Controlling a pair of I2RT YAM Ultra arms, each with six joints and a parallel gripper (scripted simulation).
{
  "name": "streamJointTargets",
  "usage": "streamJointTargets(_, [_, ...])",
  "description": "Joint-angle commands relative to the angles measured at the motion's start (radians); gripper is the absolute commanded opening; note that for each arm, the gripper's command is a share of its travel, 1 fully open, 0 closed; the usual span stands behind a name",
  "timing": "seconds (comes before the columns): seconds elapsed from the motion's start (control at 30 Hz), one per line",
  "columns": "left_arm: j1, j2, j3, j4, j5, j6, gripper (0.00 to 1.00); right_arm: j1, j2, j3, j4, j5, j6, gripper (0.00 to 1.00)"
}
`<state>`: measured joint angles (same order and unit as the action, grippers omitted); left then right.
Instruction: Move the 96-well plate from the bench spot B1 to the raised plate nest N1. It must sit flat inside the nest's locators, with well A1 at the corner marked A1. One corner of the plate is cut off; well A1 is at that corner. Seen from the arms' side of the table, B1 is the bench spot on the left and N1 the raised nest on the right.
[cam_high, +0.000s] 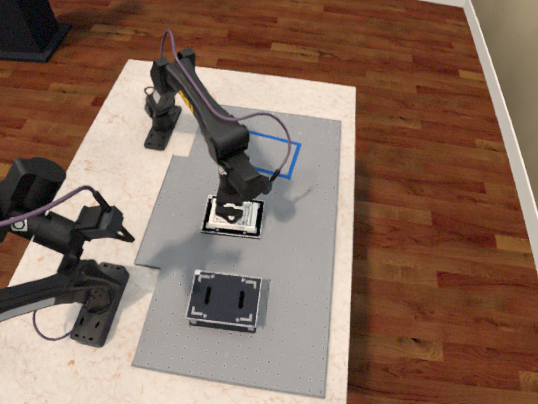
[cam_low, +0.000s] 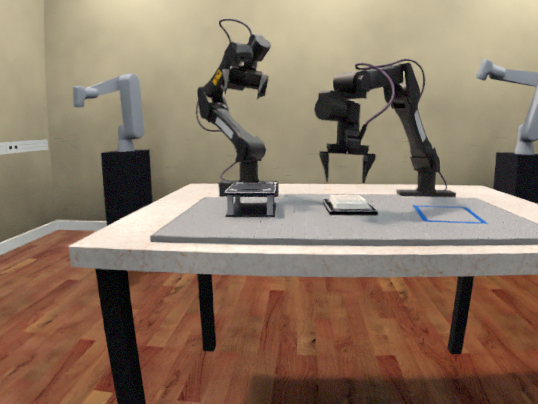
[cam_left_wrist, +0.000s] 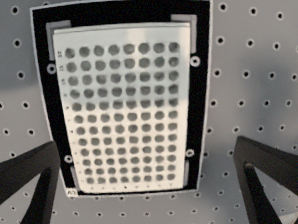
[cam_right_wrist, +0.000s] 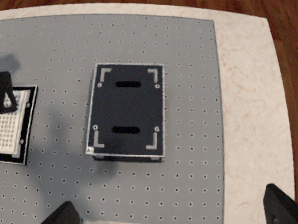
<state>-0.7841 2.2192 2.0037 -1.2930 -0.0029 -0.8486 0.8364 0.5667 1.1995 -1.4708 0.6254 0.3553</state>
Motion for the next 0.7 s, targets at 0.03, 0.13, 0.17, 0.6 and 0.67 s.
streamJointTargets(0.03, [-0.010, 0.004, 0.082, -0.106, -0.013, -0.004, 1.00, -0.022, -0.016, 0.030, 0.003, 0.017, 0.008, 1.00])
streamJointTargets(0.13, [-0.010, 0.010, 0.114, -0.135, -0.014, -0.003, 1.00, -0.031, -0.016, 0.030, 0.003, 0.017, 0.008, 1.00])
streamJointTargets(0.17, [-0.010, 0.011, 0.117, -0.124, -0.015, -0.002, 1.00, -0.033, -0.016, 0.030, 0.003, 0.017, 0.008, 1.00])
streamJointTargets(0.6, [0.022, -0.193, -0.068, -0.001, -0.177, 0.054, 1.00, -0.042, 0.000, 0.033, 0.011, 0.011, 0.014, 1.00])
streamJointTargets(0.67, [0.034, -0.273, -0.151, 0.039, -0.241, 0.076, 1.00, -0.025, 0.010, 0.023, 0.014, 0.012, 0.020, 1.00])
